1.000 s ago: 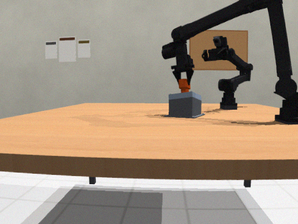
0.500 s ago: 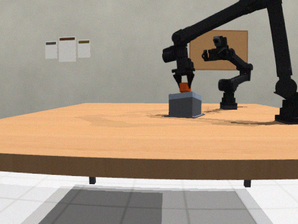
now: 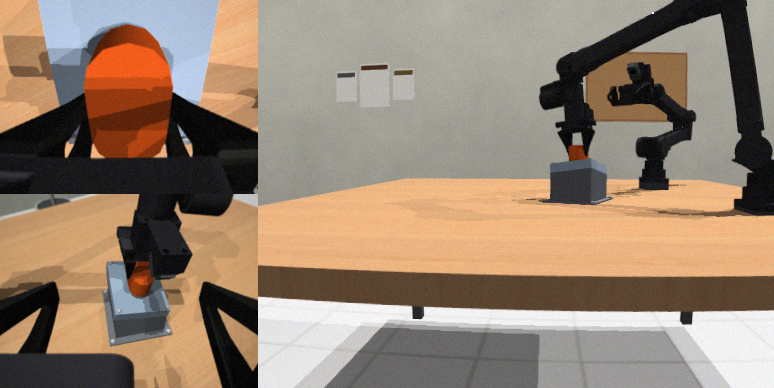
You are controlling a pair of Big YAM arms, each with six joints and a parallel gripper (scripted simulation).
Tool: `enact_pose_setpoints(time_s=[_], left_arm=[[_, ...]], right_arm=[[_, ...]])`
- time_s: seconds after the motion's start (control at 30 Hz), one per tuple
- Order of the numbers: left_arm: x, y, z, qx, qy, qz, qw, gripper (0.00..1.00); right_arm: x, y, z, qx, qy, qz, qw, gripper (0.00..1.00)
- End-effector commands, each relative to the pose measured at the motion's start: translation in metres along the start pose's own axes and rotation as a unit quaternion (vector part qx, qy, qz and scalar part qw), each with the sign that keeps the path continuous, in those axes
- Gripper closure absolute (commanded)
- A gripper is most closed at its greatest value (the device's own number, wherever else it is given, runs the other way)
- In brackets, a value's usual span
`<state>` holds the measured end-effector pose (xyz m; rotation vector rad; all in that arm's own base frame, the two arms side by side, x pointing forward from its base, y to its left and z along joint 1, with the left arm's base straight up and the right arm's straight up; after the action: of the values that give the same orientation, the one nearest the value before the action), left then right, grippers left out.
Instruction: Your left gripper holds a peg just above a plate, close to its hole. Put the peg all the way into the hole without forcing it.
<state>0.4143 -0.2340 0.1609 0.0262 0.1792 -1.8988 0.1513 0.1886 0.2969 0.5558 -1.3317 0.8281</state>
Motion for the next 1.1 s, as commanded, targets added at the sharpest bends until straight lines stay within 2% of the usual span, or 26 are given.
enact_pose_setpoints(time_s=[0.0, 0.07, 0.27, 0.37, 0.67, 0.77, 0.83, 0.87, 0.97, 1.07], left_arm=[[-0.001, 0.004, -0.005, -0.004, -0.001, 0.006, 1.000, 0.60], [0.002, 0.007, 0.015, 0.003, -0.003, 0.008, 1.000, 0.60], [0.002, 0.007, 0.015, 0.003, -0.003, 0.004, 1.000, 0.60], [0.004, 0.006, 0.017, 0.005, -0.003, 0.004, 1.000, 0.32], [0.008, 0.001, 0.064, 0.039, -0.012, 0.006, 0.999, 0.31], [0.004, 0.005, 0.058, 0.029, -0.010, 0.008, 1.000, 0.31], [0.002, 0.009, 0.052, 0.016, -0.006, 0.007, 1.000, 0.08], [0.002, 0.009, 0.054, 0.015, -0.006, 0.006, 1.000, 0.00], [0.009, 0.004, 0.086, 0.028, -0.008, 0.005, 1.000, 0.00], [0.011, 0.007, 0.090, 0.013, -0.005, 0.004, 1.000, 0.00]], right_arm=[[0.015, -0.002, 0.003, -0.003, -0.014, 0.000, 1.000, 0.00], [0.015, -0.002, 0.003, -0.003, -0.014, 0.000, 1.000, 0.00], [0.015, -0.002, 0.003, -0.003, -0.014, 0.000, 1.000, 0.00], [0.015, -0.002, 0.003, -0.003, -0.014, 0.000, 1.000, 0.00], [0.015, -0.002, 0.003, -0.003, -0.014, 0.000, 1.000, 0.00], [0.015, -0.002, 0.003, -0.003, -0.014, 0.000, 1.000, 0.00], [0.015, -0.002, 0.003, -0.003, -0.014, 0.000, 1.000, 0.00], [0.015, -0.002, 0.003, -0.003, -0.014, 0.000, 1.000, 0.00], [0.015, -0.002, 0.003, -0.003, -0.014, 0.000, 1.000, 0.00], [0.015, -0.002, 0.003, -0.003, -0.014, 0.000, 1.000, 0.00]])
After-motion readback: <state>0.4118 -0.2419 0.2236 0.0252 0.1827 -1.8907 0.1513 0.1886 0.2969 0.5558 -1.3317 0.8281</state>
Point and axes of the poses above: on each arm, the point where the finger pads meet when closed, its own z axis back along the fingers, its own y axis across the jaws, x = y × z, the point moved 4 cm from there along z, back along the fingers, and after that the axes turned 6 degrees about z, right-handed, at the moved point
